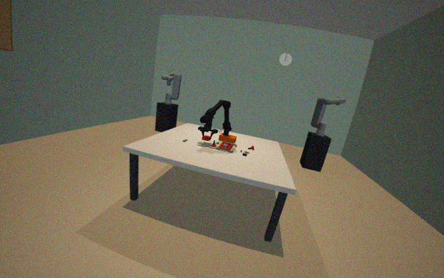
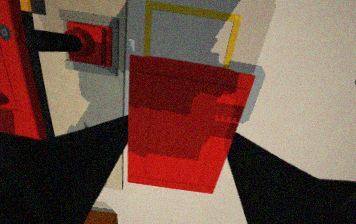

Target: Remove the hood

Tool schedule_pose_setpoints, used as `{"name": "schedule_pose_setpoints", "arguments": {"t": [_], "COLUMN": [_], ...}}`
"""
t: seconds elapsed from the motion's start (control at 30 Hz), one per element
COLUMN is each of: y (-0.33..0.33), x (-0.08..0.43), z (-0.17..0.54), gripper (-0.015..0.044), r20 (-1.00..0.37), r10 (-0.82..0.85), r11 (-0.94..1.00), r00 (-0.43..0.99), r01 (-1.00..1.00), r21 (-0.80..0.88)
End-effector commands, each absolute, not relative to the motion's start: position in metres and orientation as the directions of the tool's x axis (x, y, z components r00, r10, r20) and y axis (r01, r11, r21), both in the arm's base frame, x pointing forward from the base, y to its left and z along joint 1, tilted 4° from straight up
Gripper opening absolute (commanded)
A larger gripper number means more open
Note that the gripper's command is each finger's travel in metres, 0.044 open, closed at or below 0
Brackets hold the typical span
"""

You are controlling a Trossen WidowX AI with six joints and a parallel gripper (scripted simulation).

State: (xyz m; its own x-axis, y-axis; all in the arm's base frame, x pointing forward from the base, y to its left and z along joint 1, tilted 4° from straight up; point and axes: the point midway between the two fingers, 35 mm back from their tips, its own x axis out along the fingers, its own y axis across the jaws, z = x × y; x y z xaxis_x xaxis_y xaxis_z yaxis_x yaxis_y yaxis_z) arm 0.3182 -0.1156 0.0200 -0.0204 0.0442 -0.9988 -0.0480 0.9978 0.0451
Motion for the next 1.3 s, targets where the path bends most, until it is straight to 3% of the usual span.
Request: {"name": "schedule_pose_setpoints", "arguments": {"t": [0.0,1.27], "y": [-0.115,-0.114], "x": [0.317,0.314], "z": [0.016,-0.004], "gripper": [0.0000,0.0000], "r20": [-0.999,-0.999], "r10": [0.044,0.044], "r11": [0.998,0.998], "r00": [-0.027,-0.028], "r01": [-0.049,-0.049], "r21": [0.045,0.045]}}
